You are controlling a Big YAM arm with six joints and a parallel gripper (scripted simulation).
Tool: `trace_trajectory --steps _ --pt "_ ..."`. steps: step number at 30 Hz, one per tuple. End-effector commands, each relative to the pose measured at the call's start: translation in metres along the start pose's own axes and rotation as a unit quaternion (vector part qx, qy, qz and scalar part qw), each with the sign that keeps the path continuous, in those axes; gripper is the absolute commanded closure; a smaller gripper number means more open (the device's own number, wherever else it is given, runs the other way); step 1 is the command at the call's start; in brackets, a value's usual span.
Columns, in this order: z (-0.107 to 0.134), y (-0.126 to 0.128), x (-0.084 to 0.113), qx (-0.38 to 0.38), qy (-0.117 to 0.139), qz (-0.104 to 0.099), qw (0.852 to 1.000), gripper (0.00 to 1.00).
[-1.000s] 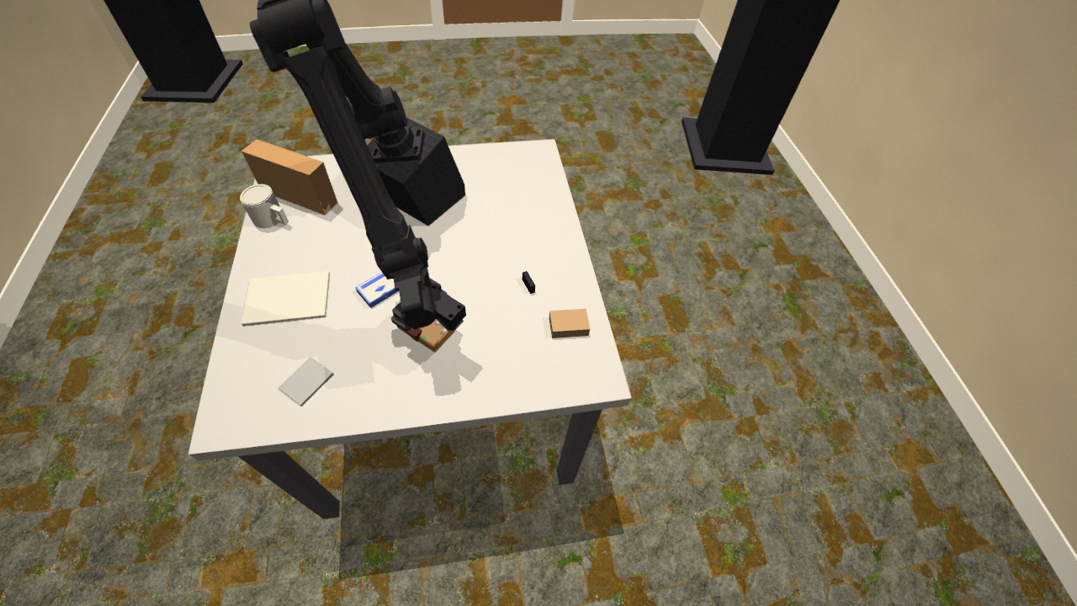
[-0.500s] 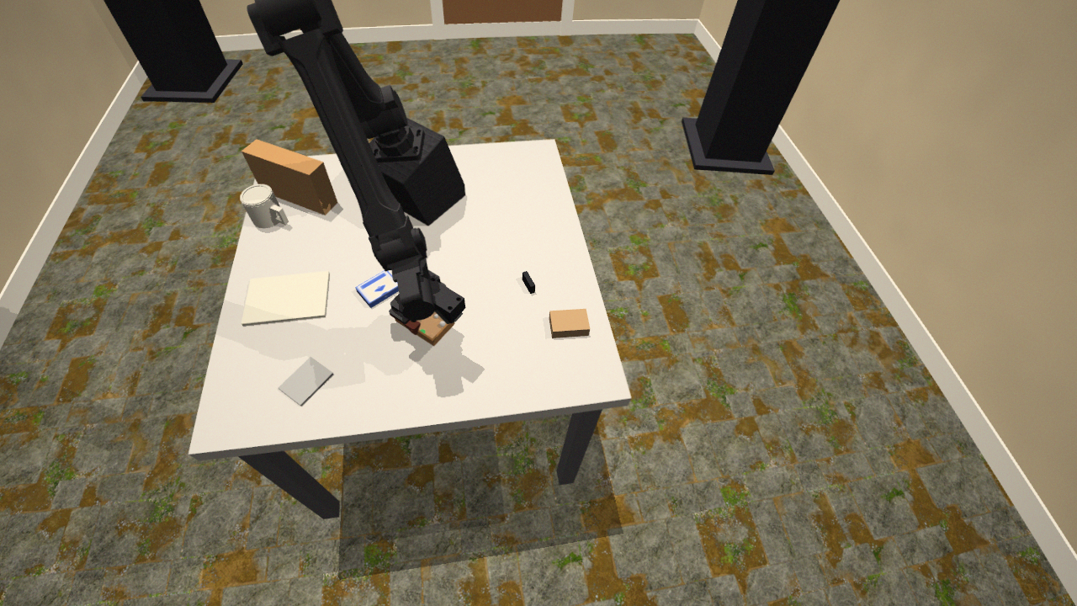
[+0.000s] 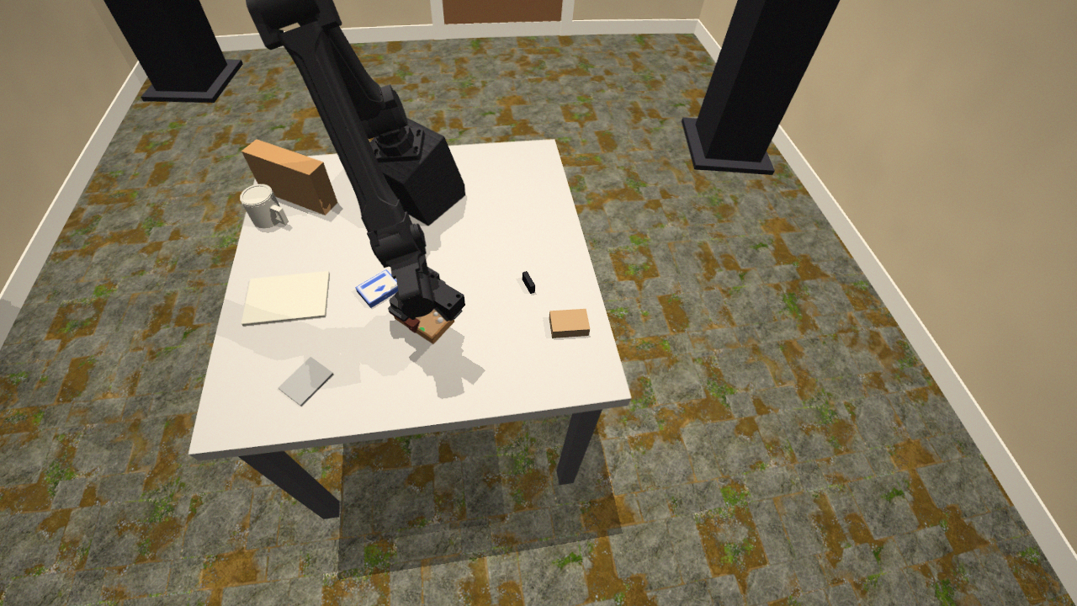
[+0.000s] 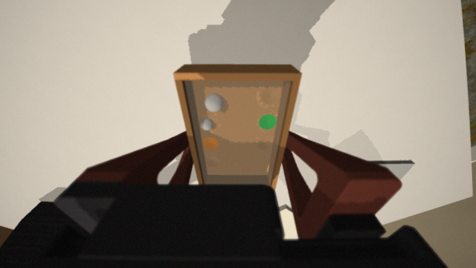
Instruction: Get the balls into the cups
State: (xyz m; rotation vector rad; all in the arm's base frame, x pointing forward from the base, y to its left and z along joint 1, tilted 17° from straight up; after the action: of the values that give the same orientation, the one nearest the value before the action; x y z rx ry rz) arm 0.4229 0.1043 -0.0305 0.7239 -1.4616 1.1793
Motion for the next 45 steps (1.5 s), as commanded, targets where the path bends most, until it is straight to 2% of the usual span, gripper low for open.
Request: trace_trajectory --steps 1,20,21,22,24,25,26,32,34,38,45 --pt "-0.014 -0.010 0.014 0.001 -0.015 0.017 1.000 0.30" --pt "-0.014 -0.009 0.014 0.001 -0.015 0.017 1.000 0.30" --pt "-0.017 -0.009 0.007 0.001 0.005 0.007 1.000 0.30" --pt "-0.017 -0.009 0.006 0.001 0.014 0.005 1.000 0.30" --pt "-0.017 -0.009 0.006 0.001 0.013 0.005 1.000 0.30" --pt "-0.019 -0.013 0.013 -0.001 0.007 0.011 1.000 0.30" --pt "-0.012 -0.005 0.015 -0.001 0.009 0.008 1.000 0.30" --pt "-0.010 -0.007 0.007 0.001 0.013 0.005 1.000 0.30" --pt "-0.002 -0.012 0.011 -0.004 -0.014 0.017 1.000 0.30" --pt "-0.010 -0.020 0.005 -0.004 -0.013 0.017 1.000 0.30" --pt "-0.007 -0.013 0.009 -0.002 -0.011 0.013 1.000 0.30"
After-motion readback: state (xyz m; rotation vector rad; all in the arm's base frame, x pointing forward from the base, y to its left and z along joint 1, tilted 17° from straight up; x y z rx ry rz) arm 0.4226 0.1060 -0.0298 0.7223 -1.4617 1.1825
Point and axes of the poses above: the point where the finger pads meet when closed, its own x axis back along the fingers, its own y axis across the jaws, z = x × y, the point moved 1 cm from there along x, back along the fingers, and after that the axes turned 11 degrees about x, right-handed, at the moved point
